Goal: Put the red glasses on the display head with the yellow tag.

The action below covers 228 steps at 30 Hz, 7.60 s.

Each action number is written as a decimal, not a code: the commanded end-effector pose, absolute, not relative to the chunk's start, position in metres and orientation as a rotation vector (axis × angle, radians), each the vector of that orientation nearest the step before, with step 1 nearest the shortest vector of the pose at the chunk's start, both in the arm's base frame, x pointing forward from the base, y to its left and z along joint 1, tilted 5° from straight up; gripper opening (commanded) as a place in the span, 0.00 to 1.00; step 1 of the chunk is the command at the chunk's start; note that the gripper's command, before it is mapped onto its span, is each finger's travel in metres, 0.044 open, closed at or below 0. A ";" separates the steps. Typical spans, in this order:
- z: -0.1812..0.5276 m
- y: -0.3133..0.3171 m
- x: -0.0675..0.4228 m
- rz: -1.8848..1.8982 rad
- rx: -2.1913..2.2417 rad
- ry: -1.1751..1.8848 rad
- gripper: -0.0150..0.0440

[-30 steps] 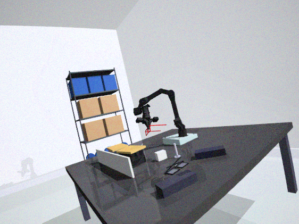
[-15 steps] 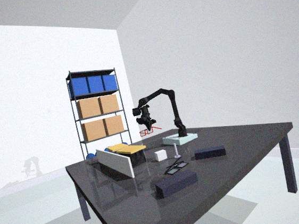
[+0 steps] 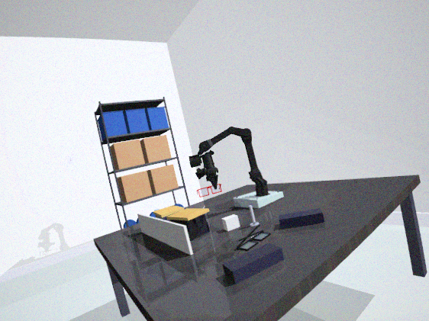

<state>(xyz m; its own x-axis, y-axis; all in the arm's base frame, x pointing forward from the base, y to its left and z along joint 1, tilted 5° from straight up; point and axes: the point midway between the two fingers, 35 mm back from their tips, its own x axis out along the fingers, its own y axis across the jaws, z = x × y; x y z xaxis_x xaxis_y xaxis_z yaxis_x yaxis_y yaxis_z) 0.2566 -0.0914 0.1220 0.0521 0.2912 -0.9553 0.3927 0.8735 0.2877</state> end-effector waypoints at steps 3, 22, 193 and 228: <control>0.118 -0.083 0.259 0.096 0.322 1.552 0.25; 0.110 -0.058 0.266 0.659 -0.386 1.471 0.25; 0.044 0.005 0.376 1.422 -1.341 1.080 0.25; 0.043 0.017 0.422 1.420 -1.342 1.077 0.25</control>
